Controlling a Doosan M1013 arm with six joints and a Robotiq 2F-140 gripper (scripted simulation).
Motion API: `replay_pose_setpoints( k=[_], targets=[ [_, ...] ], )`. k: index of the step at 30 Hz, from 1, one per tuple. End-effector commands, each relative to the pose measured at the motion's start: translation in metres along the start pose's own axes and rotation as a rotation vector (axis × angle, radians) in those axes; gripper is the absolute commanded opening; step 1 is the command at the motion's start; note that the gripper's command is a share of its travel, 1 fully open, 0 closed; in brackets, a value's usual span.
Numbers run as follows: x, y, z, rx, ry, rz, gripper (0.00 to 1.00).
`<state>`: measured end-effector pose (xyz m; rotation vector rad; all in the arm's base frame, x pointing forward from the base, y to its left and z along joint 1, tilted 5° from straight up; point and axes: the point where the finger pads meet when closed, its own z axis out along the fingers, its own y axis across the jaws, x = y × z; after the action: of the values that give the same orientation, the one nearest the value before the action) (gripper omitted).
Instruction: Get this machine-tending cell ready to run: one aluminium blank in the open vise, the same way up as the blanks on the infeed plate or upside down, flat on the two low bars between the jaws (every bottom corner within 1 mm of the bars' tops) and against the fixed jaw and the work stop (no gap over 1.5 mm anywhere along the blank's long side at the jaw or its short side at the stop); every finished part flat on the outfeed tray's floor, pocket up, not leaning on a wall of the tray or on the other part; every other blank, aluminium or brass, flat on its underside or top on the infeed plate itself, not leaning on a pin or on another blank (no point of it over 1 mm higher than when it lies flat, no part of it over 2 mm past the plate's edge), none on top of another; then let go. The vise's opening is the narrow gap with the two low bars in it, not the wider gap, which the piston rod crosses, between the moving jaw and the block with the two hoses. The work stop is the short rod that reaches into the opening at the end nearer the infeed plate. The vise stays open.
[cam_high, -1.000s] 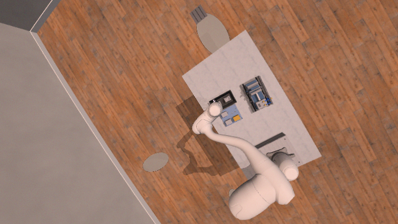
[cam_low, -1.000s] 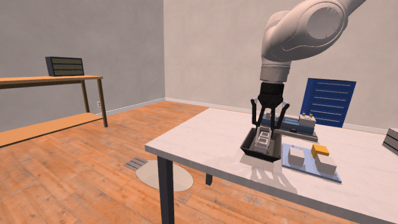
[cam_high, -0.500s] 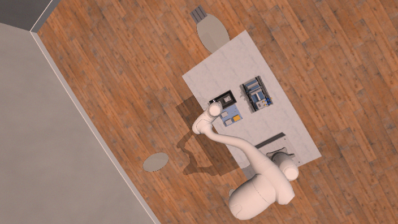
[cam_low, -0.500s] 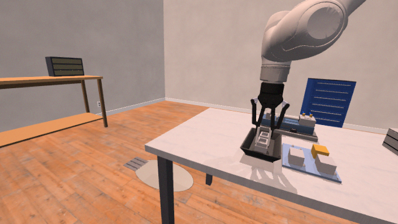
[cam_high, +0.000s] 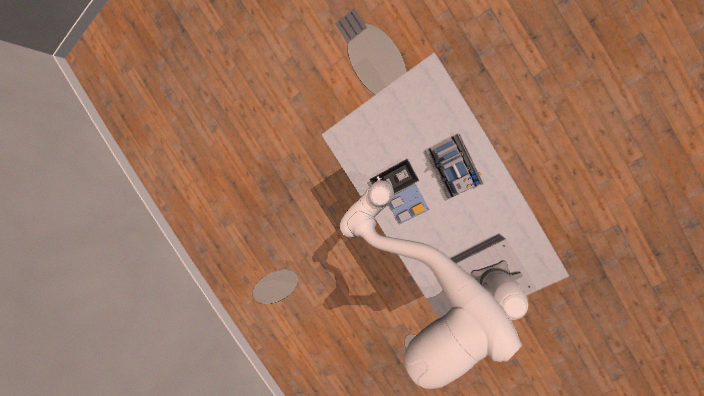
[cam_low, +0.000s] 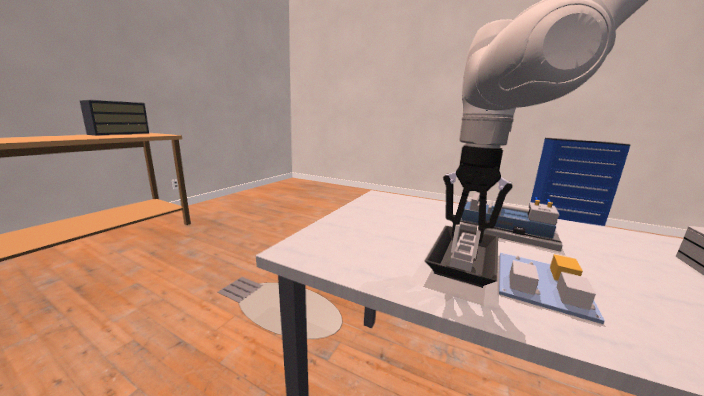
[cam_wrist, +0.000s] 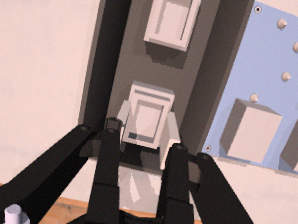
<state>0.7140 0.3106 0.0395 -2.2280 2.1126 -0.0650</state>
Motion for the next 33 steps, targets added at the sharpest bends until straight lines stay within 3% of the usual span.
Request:
replay_pose_setpoints(
  k=[1,33],
  targets=[
    [0.0,0.0,0.0,0.0,0.0,0.0,0.0],
    [0.0,0.0,0.012,0.0,0.0,0.0,0.0]
  ],
)
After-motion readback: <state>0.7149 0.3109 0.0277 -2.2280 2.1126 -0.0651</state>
